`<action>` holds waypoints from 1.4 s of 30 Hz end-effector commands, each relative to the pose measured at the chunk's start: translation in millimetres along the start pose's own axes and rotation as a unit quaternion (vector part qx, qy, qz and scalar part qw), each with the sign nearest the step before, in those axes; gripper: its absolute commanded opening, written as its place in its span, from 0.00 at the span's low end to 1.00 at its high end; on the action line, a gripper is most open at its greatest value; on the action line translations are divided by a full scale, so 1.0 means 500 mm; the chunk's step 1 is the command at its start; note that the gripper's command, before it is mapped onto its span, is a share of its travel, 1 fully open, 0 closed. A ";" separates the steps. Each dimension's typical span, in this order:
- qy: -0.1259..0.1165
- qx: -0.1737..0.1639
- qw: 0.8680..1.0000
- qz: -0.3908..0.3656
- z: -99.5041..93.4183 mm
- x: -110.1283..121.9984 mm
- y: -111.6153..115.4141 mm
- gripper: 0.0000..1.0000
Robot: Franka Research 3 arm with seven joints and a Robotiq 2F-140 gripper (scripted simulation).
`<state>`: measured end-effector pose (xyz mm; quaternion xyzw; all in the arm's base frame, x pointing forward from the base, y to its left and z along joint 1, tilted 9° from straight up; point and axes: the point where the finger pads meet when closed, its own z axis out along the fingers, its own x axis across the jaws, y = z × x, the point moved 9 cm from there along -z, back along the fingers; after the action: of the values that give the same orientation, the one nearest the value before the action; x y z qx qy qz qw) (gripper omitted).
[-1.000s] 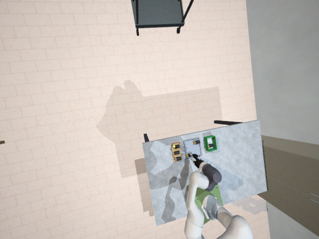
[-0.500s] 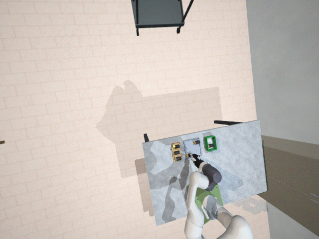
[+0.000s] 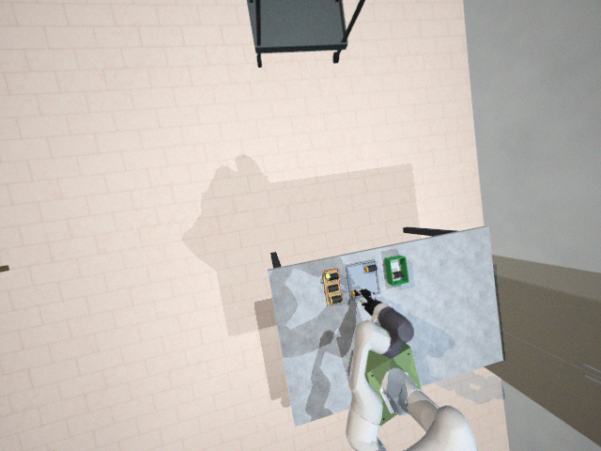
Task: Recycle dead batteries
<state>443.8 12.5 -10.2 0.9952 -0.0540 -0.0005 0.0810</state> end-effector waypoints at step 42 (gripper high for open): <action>0.004 -0.001 1.000 0.000 0.050 0.004 0.002 0.16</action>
<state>445.3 8.0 -33.4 0.9952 -0.0547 0.0035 0.0813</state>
